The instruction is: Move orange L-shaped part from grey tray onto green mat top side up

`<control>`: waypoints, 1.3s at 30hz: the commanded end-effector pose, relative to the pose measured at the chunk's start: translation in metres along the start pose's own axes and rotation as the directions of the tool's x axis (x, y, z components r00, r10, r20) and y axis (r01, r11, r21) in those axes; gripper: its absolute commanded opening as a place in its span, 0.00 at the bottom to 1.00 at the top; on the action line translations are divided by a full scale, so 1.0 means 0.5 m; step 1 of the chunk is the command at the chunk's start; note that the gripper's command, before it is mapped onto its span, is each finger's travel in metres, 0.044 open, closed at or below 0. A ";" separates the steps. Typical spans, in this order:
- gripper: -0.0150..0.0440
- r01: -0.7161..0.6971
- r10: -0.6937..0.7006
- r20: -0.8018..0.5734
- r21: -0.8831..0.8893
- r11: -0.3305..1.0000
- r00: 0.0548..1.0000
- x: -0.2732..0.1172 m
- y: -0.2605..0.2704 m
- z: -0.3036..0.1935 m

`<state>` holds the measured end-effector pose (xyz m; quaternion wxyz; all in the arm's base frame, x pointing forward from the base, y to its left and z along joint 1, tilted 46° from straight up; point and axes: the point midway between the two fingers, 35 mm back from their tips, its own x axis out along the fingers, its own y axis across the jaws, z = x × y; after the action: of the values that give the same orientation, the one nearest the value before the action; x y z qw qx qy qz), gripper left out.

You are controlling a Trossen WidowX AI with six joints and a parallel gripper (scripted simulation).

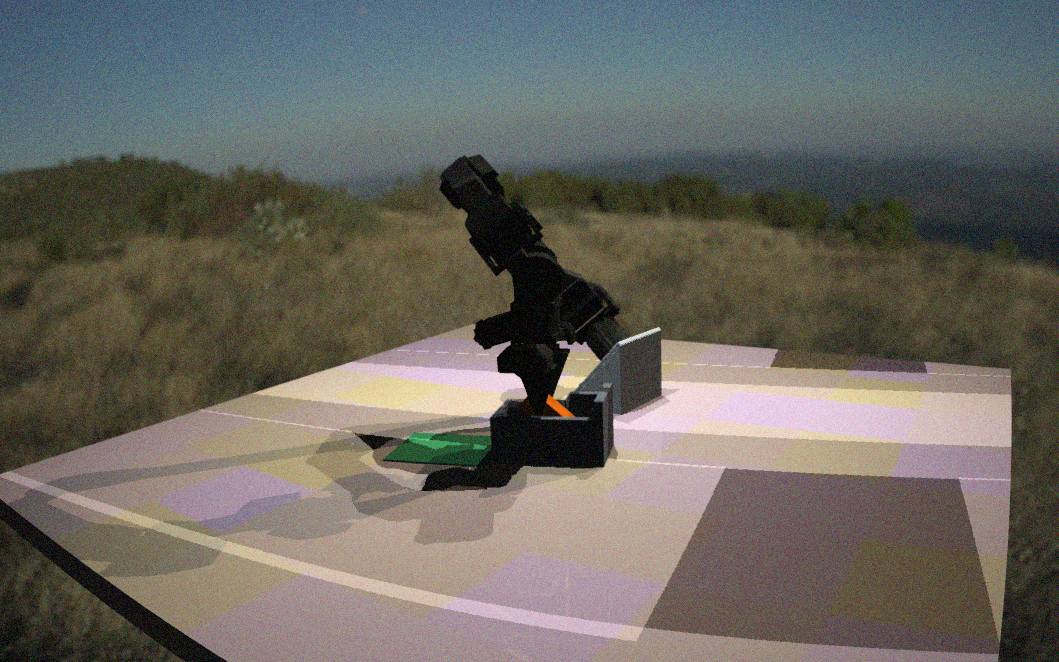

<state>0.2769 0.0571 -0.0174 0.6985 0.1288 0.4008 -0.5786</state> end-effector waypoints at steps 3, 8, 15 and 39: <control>0.47 -0.001 0.001 0.000 0.001 1.000 1.000 -0.001 0.001 0.000; 0.42 -0.001 0.001 0.000 0.001 1.000 1.000 -0.001 0.001 0.000; 0.25 -0.001 0.001 0.000 0.001 1.000 1.000 -0.001 0.001 0.000; 0.25 0.001 -0.001 0.003 -0.006 1.000 1.000 -0.061 -0.002 -0.001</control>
<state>0.2743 0.0731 0.0002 0.6983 0.1209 0.4021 -0.5797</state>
